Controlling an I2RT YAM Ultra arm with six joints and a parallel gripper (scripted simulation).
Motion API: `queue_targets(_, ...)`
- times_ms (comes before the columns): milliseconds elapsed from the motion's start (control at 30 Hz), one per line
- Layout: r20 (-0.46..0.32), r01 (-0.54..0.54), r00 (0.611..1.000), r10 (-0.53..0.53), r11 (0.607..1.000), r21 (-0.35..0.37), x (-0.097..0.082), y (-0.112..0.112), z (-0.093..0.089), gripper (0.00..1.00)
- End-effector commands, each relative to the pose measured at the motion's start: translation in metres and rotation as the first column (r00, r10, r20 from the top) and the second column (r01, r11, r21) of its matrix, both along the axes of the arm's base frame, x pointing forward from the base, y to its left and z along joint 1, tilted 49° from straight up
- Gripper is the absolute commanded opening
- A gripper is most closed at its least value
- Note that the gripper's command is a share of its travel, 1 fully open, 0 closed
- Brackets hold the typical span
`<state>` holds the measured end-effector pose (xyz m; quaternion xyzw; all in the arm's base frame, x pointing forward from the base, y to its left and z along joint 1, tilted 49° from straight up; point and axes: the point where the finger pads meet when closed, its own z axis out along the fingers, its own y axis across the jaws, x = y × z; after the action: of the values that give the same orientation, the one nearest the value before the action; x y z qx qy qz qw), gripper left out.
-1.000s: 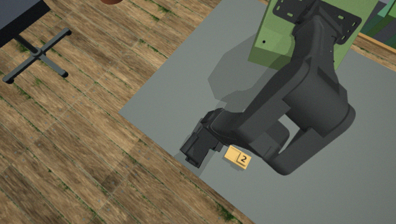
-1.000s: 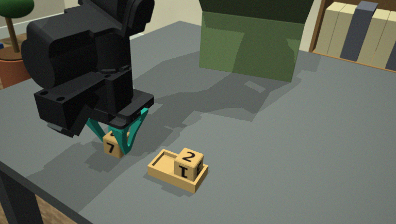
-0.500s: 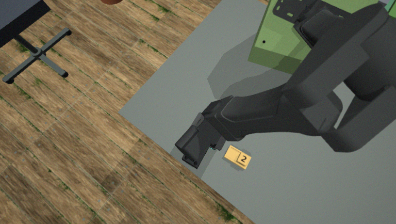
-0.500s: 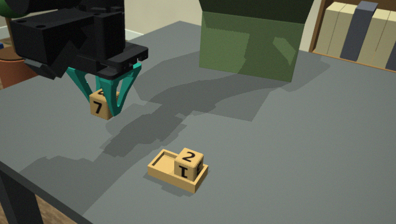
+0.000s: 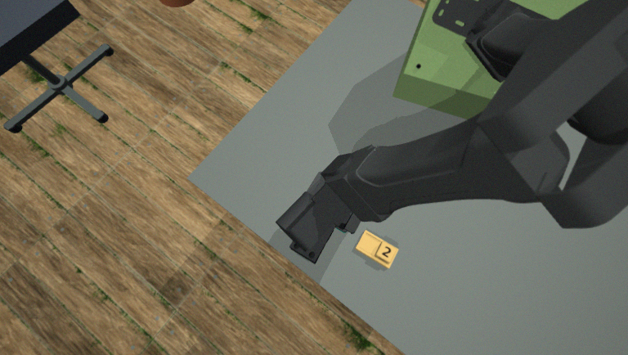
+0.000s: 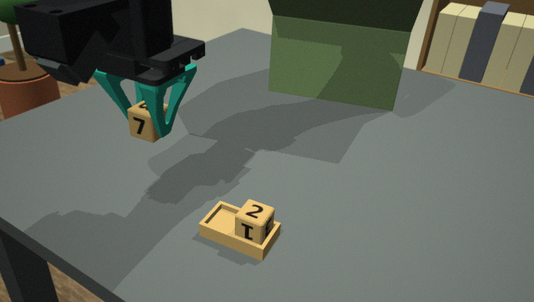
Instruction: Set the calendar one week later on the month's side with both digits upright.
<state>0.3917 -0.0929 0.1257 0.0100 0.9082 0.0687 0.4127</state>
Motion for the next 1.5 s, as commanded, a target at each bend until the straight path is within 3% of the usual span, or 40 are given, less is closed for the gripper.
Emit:
queue_targets(0, 0.0, 0.022, 1.0, -0.022, 1.0, 0.021, -0.002, -0.005, 0.001, 0.27)
queue_targets(67, 0.0, 0.022, 1.0, -0.022, 1.0, 0.021, -0.002, -0.005, 0.001, 0.27)
queue_targets(167, -0.037, 0.153, 0.988, -0.149, 0.974, 0.167, -0.005, -0.03, -0.007, 0.27)
queue_targets(300, -0.073, 0.248, 0.969, -0.237, 0.931, 0.269, -0.008, -0.049, -0.013, 0.27)
queue_targets(900, -0.075, 0.25, 0.968, -0.239, 0.929, 0.272, -0.006, -0.049, -0.015, 0.27)
queue_targets(1200, -0.075, 0.25, 0.968, -0.239, 0.929, 0.273, 0.011, -0.046, -0.03, 0.27)
queue_targets(1467, -0.075, 0.25, 0.968, -0.239, 0.929, 0.273, 0.04, -0.042, -0.054, 0.27)
